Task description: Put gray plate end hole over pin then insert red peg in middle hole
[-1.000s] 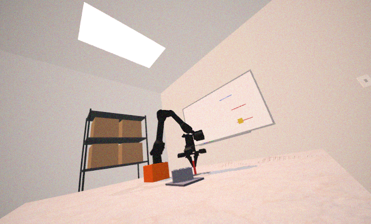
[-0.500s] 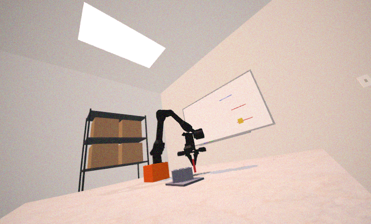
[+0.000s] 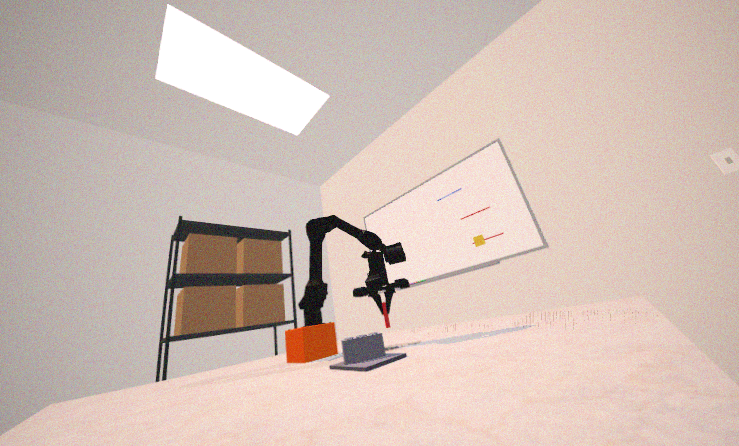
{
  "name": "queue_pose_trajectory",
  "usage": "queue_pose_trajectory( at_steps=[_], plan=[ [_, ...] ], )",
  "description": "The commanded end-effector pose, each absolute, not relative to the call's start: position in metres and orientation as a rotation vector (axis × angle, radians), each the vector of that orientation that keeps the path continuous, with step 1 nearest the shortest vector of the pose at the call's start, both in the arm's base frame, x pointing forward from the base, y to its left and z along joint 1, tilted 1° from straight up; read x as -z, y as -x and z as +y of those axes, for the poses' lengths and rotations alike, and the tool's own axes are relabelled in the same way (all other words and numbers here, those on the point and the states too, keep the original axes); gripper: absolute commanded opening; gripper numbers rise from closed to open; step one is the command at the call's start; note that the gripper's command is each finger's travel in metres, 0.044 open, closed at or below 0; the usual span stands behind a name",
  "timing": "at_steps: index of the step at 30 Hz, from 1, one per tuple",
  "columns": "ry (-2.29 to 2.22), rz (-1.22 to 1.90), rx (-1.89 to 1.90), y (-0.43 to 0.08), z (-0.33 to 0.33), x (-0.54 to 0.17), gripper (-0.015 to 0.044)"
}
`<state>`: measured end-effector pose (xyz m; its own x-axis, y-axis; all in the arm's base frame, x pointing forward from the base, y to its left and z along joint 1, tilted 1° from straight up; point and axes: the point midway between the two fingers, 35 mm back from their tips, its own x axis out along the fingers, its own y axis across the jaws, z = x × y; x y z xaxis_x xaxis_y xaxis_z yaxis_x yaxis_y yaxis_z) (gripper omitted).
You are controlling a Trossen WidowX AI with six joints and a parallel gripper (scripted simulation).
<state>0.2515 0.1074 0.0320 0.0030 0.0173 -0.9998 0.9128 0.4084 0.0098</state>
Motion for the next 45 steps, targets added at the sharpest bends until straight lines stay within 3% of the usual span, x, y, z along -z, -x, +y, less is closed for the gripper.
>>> queue_pose_trajectory(
  at_steps=[1, 45],
  plan=[
    [-0.914, 1.387, 0.879, -0.253, 0.108, -0.047, 0.0000],
    [-0.912, 1.378, 0.889, -0.309, 0.013, -0.049, 0.0000]
  ],
)
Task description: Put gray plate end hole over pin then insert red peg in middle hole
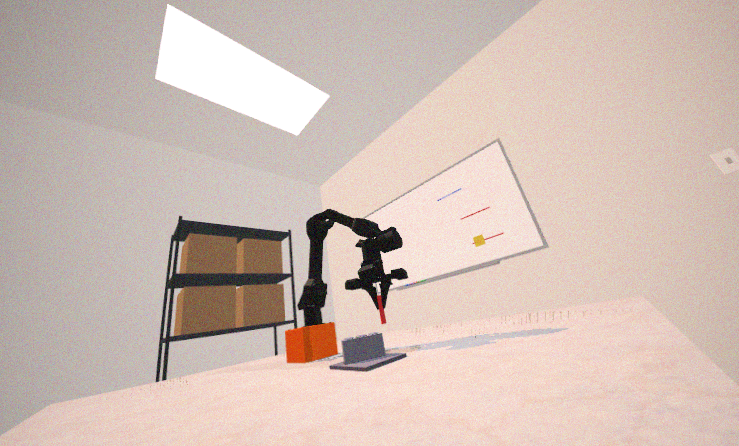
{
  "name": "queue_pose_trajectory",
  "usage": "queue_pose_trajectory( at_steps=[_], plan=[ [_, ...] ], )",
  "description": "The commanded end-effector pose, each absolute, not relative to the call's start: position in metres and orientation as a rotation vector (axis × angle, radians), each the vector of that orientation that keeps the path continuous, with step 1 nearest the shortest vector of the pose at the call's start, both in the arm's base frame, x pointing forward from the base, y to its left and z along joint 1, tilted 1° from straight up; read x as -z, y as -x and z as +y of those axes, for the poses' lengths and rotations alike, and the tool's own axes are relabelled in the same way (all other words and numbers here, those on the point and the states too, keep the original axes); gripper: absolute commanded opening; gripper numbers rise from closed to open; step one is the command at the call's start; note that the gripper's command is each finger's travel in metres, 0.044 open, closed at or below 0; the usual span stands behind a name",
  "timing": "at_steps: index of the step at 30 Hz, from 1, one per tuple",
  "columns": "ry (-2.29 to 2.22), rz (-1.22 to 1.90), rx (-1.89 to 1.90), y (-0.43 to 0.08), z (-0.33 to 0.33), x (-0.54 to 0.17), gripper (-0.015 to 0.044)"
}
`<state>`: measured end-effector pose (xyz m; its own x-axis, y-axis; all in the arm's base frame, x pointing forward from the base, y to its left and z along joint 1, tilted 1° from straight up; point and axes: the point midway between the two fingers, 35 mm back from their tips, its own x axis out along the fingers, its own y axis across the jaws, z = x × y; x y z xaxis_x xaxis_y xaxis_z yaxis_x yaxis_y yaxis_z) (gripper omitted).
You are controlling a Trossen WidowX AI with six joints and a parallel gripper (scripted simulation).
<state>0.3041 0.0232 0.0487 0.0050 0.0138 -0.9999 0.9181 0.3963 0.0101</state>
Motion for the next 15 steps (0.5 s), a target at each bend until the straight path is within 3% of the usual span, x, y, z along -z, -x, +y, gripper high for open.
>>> queue_pose_trajectory(
  at_steps=[1, 15],
  plan=[
    [-0.912, 1.378, 0.890, -0.310, 0.010, -0.049, 0.0000],
    [-0.911, 1.374, 0.891, -0.320, -0.031, -0.048, 0.0000]
  ],
)
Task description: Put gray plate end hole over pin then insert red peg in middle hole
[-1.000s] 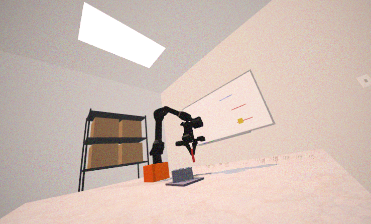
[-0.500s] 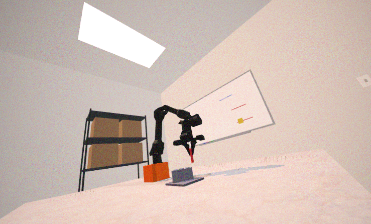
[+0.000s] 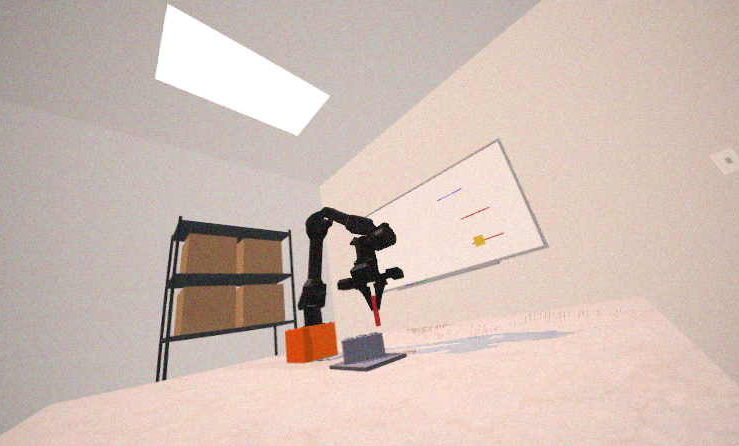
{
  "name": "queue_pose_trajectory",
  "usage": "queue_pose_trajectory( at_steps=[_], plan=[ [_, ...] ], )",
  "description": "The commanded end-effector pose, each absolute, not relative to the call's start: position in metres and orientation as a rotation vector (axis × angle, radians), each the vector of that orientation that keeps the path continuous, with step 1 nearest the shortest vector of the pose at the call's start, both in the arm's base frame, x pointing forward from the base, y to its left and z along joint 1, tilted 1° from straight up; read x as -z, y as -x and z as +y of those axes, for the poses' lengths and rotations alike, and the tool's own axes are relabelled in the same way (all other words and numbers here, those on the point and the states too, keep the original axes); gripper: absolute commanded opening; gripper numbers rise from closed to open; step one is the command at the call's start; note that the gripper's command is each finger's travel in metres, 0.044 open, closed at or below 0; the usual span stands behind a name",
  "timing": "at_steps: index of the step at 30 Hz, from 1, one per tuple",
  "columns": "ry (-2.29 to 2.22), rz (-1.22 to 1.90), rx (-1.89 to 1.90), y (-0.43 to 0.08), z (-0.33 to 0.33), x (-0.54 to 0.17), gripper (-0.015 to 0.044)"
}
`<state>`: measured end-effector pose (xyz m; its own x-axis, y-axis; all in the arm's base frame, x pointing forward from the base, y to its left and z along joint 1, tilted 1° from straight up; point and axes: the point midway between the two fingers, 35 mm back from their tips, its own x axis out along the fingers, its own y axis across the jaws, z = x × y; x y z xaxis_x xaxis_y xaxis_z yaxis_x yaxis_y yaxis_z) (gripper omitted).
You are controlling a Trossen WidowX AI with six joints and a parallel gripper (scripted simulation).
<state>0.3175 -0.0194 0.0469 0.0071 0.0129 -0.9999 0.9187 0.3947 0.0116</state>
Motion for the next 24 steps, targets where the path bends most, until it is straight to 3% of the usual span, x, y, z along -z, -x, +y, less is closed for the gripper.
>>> queue_pose_trajectory(
  at_steps=[1, 24],
  plan=[
    [-0.911, 1.374, 0.891, -0.321, -0.034, -0.048, 0.0000],
    [-0.903, 1.373, 0.887, -0.326, -0.101, -0.048, 0.0000]
  ],
)
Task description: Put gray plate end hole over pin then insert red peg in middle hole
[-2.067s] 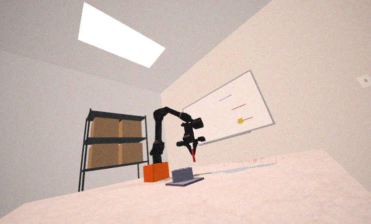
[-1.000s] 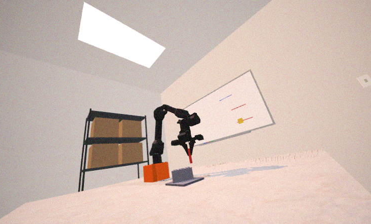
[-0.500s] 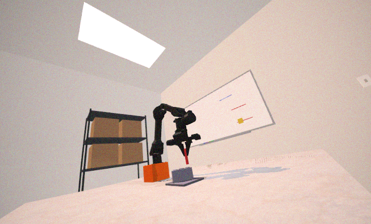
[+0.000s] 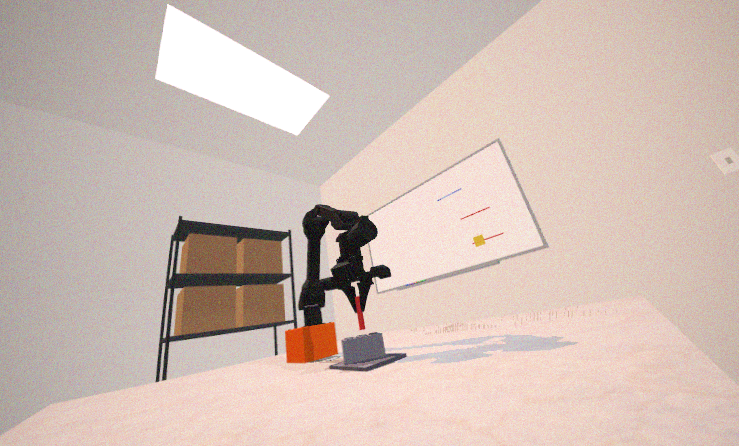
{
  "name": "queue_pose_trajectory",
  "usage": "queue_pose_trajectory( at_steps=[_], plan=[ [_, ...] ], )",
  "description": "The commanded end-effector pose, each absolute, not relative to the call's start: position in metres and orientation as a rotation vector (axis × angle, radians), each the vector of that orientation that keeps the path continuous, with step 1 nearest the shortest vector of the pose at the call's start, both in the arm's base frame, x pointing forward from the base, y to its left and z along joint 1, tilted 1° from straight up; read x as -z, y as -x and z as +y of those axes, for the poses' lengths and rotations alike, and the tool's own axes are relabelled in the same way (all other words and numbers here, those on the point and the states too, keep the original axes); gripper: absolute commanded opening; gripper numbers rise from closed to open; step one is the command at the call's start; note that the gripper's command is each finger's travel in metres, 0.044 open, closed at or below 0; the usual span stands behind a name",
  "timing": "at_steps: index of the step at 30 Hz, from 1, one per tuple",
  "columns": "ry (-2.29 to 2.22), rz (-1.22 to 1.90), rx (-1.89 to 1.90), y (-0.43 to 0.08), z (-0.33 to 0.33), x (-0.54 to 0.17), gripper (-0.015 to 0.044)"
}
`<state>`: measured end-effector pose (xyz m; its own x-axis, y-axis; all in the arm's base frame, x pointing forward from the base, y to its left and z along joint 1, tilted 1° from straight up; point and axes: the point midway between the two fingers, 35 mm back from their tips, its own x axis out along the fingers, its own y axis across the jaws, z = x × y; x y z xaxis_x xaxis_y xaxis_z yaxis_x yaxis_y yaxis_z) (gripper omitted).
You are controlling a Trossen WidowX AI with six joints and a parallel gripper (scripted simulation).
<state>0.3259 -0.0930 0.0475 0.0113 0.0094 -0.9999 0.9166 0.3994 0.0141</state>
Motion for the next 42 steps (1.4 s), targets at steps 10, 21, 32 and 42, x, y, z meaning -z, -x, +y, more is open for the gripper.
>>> queue_pose_trajectory(
  at_steps=[10, 21, 32, 42],
  plan=[
    [-0.903, 1.373, 0.887, -0.3262, -0.1006, -0.0481, 0.0000],
    [-0.903, 1.373, 0.887, -0.3232, -0.0995, -0.0480, 0.0000],
    [-0.903, 1.373, 0.887, -0.3232, -0.0995, -0.0480, 0.0000],
    [-0.911, 1.373, 0.889, -0.3233, -0.0988, -0.0472, 0.0000]
  ],
)
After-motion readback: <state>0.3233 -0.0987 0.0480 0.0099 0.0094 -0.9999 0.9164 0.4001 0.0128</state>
